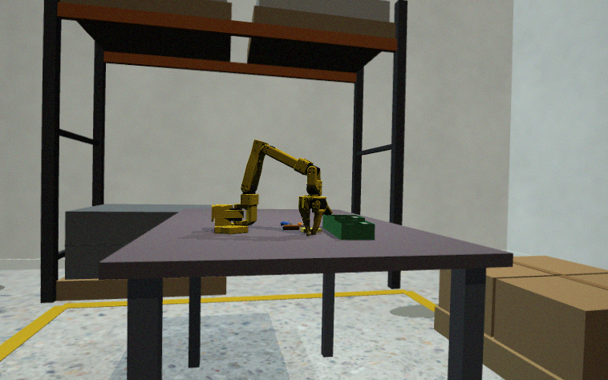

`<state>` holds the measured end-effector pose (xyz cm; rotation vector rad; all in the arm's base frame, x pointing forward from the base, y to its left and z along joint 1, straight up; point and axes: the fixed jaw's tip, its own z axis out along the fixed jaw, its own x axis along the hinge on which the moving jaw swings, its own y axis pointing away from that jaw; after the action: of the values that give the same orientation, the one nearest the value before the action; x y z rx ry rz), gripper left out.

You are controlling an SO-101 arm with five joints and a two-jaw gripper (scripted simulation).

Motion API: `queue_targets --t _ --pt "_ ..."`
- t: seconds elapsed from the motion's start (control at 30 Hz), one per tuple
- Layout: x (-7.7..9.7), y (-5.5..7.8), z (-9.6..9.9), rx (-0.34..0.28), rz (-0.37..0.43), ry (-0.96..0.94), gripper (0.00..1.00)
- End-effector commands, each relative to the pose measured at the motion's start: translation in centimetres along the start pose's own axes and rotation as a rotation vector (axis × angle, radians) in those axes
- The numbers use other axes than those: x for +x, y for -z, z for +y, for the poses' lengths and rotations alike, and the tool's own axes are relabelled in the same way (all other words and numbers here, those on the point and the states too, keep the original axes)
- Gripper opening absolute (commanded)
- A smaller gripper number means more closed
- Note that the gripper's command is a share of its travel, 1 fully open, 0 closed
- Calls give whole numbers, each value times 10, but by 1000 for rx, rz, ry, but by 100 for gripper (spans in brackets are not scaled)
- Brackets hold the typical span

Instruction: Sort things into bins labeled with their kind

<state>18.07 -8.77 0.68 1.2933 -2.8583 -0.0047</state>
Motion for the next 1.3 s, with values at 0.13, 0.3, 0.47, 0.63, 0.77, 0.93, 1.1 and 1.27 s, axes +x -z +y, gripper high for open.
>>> queue_targets --t 0.13,0.3,0.47,0.63,0.77,0.93,1.1,1.27 --pt "0 6 -5 27 -9 -3 0" --pt "0 15 -6 27 -8 -3 0" --pt "0 27 -7 27 -8 -3 0" --pt "0 38 -8 27 -8 -3 0" --pt "1 46 -7 27 -8 -3 0" --pt "1 50 -7 27 -8 -3 0" --pt "1 51 -7 27 -8 -3 0" --pt "-1 52 -8 28 -9 -17 0"
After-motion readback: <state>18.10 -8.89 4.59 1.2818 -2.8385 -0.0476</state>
